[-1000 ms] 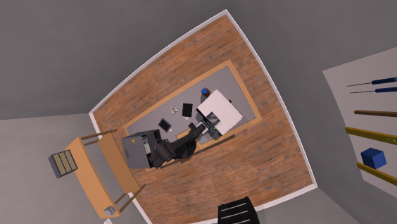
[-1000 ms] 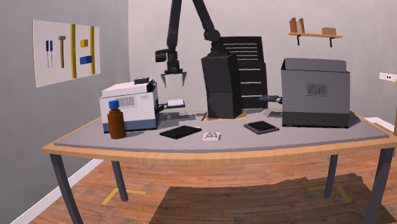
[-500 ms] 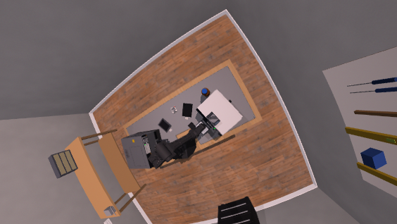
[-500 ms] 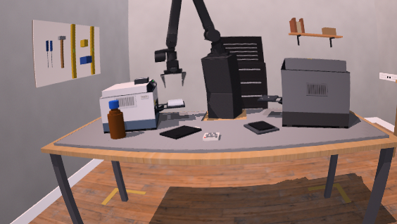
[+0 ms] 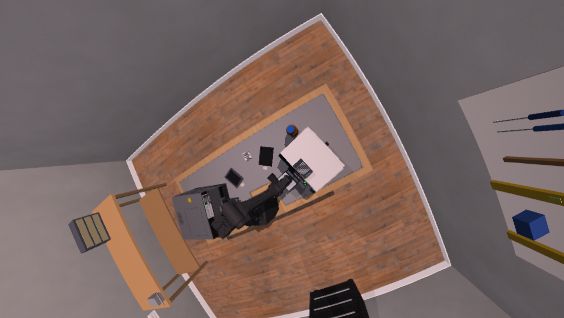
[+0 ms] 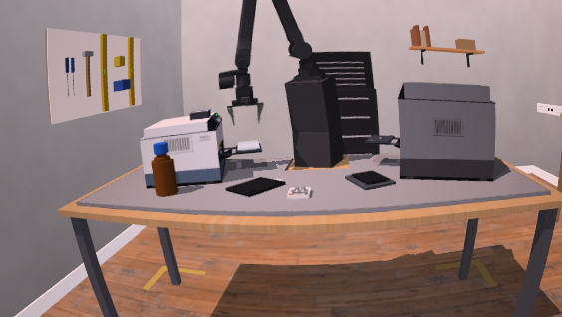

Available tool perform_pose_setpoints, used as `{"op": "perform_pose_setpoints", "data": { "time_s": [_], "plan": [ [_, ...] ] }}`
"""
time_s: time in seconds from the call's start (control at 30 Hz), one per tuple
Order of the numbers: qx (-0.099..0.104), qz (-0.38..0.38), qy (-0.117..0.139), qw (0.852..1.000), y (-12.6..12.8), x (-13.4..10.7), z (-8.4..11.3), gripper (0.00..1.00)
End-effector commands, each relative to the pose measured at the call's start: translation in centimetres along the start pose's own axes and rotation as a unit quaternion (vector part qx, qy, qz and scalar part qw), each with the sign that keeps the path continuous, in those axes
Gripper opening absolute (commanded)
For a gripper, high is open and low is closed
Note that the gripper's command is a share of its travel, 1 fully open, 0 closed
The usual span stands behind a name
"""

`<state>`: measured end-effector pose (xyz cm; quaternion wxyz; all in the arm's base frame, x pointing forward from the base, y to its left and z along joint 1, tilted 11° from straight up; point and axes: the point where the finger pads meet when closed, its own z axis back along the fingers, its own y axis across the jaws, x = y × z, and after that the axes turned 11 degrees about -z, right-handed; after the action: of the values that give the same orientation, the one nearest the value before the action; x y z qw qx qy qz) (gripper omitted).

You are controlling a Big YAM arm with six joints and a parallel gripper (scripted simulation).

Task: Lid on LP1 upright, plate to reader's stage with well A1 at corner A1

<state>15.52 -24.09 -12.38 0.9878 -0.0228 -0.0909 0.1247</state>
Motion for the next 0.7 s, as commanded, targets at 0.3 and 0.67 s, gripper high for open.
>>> {"op": "perform_pose_setpoints", "data": {
  "time_s": [0.3,0.67],
  "plan": [
    [-0.013,-0.001,-0.003,1.0,-1.3,-0.5,-0.7,1.0],
    [-0.008,0.007,-0.004,1.0,-0.6,0.3,-1.2,1.0]
  ]
}}
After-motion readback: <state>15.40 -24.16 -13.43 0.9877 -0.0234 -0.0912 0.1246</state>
